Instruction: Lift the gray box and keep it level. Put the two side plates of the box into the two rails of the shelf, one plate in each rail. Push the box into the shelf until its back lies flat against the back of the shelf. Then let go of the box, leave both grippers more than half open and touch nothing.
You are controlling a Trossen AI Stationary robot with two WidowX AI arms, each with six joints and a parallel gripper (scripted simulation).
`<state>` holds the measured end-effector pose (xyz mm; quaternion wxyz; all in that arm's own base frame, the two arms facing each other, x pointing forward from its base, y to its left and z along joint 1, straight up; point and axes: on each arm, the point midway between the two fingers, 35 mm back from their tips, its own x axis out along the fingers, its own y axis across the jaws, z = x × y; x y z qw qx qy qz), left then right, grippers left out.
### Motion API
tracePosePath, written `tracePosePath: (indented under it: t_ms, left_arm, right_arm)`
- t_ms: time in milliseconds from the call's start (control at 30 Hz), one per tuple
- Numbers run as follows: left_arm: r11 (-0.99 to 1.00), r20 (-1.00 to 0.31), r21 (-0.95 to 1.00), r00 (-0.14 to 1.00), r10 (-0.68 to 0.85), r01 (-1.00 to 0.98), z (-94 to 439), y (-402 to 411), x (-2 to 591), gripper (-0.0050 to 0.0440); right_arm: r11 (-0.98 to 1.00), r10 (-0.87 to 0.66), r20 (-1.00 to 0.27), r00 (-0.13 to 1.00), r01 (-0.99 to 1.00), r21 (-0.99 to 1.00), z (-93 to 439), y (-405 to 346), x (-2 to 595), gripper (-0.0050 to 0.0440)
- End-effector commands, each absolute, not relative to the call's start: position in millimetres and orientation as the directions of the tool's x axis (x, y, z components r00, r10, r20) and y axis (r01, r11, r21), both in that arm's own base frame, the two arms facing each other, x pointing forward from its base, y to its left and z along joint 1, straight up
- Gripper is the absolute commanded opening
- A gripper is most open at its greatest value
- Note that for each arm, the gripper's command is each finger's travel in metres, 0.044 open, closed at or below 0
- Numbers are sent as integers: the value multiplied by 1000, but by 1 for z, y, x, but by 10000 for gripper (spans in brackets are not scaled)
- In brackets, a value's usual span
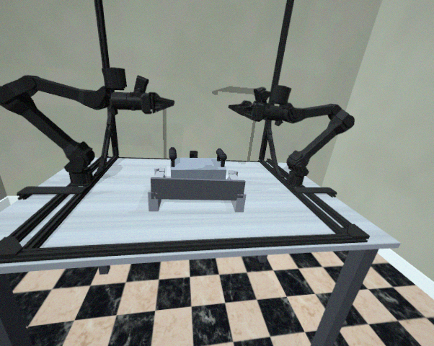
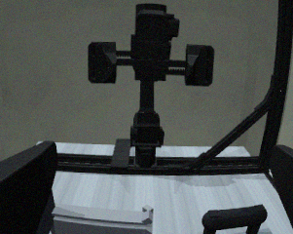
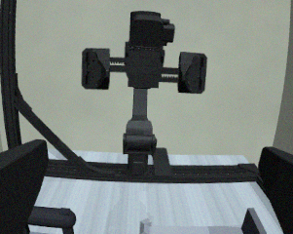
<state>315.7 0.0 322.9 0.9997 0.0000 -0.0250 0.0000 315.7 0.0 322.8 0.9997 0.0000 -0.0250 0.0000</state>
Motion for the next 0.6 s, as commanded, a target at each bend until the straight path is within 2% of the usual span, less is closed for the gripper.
tracePosePath:
  t_ms: [0,533,567]
  left_arm:
    - [1000,50,0,999,0,0,323,0,316,440]
    - [1000,50,0,999,0,0,323,0,316,440]
    - [1000,50,0,999,0,0,323,0,316,416]
  right_arm:
    - [1000,0,50,999,0,0,323,0,316,440]
    - [1000,0,50,999,0,0,323,0,316,440]
    - [1000,0,50,999,0,0,323,0,316,416]
